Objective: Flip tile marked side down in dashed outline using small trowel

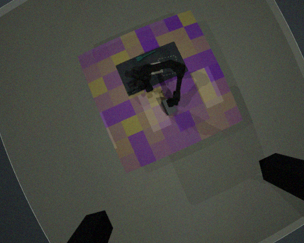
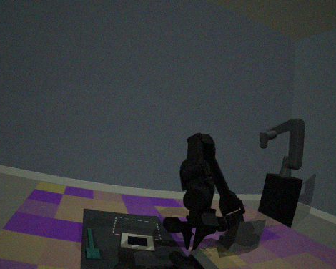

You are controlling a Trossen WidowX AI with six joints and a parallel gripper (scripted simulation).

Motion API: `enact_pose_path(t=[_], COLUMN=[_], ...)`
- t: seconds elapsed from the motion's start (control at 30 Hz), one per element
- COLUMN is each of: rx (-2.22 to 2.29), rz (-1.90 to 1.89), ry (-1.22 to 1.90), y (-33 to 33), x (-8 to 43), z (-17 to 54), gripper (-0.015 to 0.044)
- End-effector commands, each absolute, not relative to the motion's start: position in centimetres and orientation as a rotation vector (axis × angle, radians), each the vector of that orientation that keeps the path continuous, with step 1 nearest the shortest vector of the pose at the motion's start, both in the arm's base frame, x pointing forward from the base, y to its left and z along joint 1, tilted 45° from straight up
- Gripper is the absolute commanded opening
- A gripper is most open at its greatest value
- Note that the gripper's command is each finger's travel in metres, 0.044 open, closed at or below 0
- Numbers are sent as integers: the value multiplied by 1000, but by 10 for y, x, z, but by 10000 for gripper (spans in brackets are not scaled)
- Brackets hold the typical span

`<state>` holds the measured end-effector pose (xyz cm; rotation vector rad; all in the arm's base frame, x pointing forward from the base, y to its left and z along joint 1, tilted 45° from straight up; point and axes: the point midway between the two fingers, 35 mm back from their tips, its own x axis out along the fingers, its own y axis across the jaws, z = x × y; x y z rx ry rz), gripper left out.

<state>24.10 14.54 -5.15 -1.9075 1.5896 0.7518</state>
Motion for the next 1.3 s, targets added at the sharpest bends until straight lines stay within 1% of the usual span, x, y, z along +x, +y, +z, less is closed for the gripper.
enact_pose_path(t=[0.0, 0.47, 0.5, 0.8, 1.27], rx=[-1902, -1901, -1908, -1907, -1891], rz=[754, 756, 757, 756, 748], ry=[1596, 1597, 1595, 1594, 1591], y=[143, 139, 140, 141, 159], x=[233, 202, 208, 207, 258], z=[-52, -54, -54, -53, -43], gripper=[100, 100, 100, 100, 100])
